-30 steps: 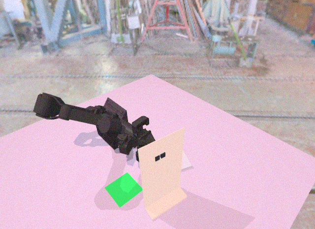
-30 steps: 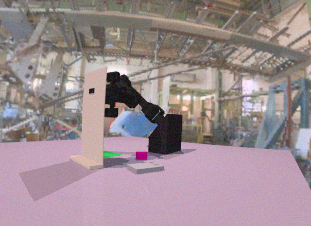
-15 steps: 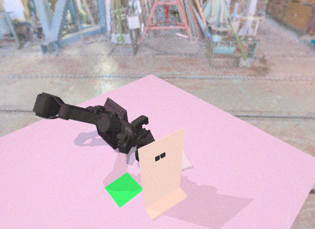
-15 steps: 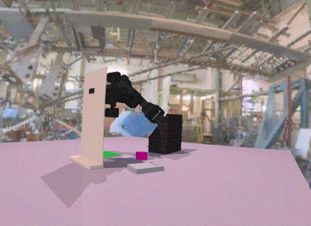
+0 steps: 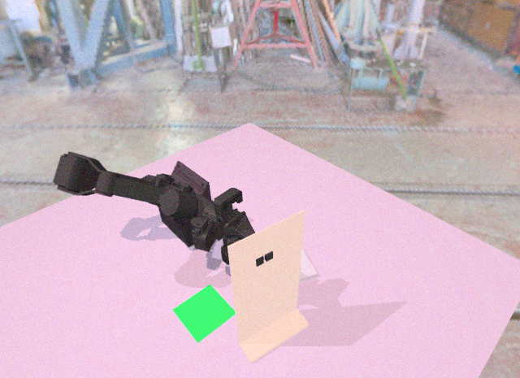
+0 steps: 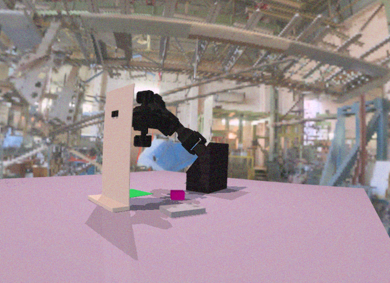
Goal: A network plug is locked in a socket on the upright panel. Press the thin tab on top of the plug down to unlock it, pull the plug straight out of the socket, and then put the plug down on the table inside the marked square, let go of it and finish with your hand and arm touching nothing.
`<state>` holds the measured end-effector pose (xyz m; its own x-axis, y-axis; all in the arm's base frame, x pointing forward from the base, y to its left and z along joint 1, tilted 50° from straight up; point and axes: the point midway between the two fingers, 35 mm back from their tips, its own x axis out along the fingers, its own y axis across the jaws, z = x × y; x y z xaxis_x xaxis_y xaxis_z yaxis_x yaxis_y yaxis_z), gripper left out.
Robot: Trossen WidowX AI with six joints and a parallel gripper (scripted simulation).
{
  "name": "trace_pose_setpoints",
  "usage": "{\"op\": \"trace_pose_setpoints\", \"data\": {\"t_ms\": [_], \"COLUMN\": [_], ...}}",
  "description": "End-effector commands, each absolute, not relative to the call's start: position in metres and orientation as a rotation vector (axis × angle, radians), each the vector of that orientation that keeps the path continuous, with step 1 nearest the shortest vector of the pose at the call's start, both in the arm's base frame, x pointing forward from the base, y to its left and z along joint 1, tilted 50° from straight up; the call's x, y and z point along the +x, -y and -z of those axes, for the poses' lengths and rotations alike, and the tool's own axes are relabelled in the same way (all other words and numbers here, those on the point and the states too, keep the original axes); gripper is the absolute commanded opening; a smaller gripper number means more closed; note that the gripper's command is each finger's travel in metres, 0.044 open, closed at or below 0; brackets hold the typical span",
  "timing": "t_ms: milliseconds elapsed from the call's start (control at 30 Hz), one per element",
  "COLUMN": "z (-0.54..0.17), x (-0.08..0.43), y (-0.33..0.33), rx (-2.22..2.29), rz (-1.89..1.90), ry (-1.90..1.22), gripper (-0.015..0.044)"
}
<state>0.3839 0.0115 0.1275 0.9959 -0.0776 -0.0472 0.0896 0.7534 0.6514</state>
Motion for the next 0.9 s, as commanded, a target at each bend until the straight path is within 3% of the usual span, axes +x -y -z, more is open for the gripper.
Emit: {"op": "trace_pose_setpoints", "data": {"t_ms": [0,867], "z": [-0.126,-0.124], "x": [0.380,0.366], "y": [-0.012,-0.016], "rx": [0.707,0.708], "rz": [0.094,0.095], "ry": [-0.019,-0.020], "gripper": [0.0000,0.0000]}}
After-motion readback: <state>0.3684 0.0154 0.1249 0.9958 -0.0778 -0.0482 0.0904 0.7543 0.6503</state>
